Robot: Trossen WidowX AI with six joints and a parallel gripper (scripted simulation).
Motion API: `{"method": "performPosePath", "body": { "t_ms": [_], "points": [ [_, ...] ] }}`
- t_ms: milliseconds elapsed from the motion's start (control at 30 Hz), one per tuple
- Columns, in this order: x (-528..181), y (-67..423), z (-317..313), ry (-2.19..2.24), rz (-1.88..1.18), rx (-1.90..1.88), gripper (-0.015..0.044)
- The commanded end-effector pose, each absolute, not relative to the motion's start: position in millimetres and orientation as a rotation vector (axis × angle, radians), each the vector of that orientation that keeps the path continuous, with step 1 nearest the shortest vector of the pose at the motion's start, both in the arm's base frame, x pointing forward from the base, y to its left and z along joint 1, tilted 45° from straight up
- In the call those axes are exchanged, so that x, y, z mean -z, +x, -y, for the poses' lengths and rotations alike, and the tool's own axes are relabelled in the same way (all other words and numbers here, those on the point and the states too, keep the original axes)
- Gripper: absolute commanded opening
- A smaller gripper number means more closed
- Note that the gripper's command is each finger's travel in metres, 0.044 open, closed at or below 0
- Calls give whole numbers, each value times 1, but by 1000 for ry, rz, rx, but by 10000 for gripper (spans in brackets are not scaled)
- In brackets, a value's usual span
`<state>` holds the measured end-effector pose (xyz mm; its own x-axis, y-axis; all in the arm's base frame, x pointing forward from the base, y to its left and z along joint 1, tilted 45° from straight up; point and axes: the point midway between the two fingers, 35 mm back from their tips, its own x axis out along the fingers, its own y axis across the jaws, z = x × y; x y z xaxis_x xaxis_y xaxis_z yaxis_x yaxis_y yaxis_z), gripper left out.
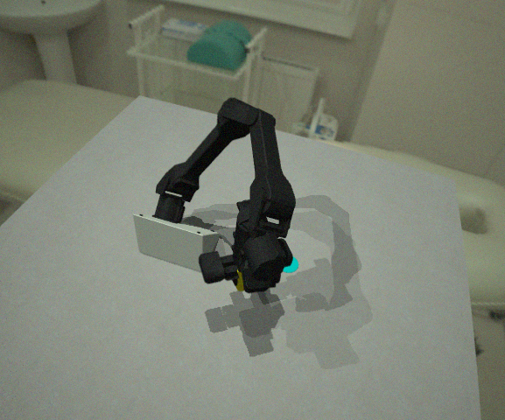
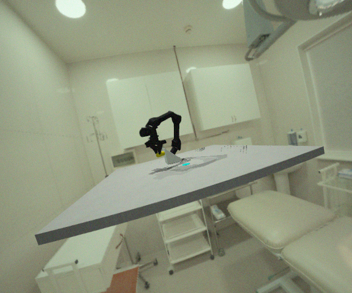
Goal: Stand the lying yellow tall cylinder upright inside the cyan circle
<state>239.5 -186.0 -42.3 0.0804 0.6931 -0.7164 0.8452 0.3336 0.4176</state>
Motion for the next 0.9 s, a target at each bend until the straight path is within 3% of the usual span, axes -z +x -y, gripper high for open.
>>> {"method": "performPosePath", "body": {
  "t_ms": [0, 867],
  "points": [
    [33, 238, 194, 1395, -1654, 203, 105],
    [-17, 281, 165, 1238, -1623, 45, 105]
  ]
}}
